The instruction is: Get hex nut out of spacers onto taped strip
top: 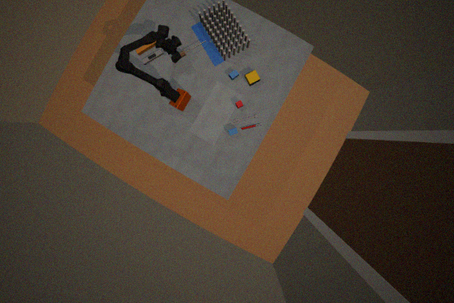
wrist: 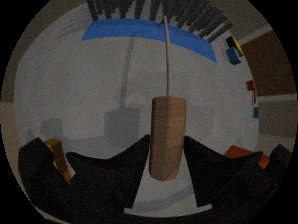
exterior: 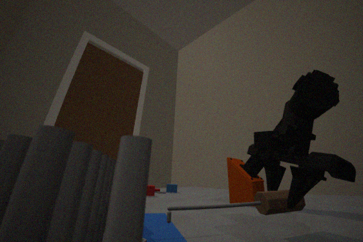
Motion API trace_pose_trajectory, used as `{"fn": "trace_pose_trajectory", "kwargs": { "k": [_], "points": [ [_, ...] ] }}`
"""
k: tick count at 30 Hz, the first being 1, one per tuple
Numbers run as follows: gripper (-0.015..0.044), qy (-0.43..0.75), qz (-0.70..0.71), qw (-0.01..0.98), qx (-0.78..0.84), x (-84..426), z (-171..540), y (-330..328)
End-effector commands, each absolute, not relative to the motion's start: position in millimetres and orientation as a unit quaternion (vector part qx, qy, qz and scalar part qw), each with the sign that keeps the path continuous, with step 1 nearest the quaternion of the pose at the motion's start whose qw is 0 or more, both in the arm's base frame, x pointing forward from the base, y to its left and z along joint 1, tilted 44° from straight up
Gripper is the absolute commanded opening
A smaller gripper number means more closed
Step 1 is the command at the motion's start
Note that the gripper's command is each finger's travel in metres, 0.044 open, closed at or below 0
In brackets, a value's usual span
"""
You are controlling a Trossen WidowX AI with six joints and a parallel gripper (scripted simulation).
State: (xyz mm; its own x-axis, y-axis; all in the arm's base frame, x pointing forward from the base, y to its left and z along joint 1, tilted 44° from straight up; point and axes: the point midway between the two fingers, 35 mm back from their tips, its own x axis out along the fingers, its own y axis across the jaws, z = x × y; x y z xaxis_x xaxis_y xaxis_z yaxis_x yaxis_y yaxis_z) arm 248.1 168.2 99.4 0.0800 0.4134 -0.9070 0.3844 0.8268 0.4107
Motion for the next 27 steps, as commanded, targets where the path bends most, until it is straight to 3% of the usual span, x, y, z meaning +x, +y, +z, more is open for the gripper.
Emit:
{"fn": "trace_pose_trajectory", "kwargs": {
  "k": [1,20,27],
  "points": [
    [0.0,0.676,0.004,0.676,0.293,251,108,158],
    [0.0,0.675,0.005,0.678,0.291,265,187,82],
    [0.0,0.675,0.04,0.692,0.255,263,181,99]
  ]
}}
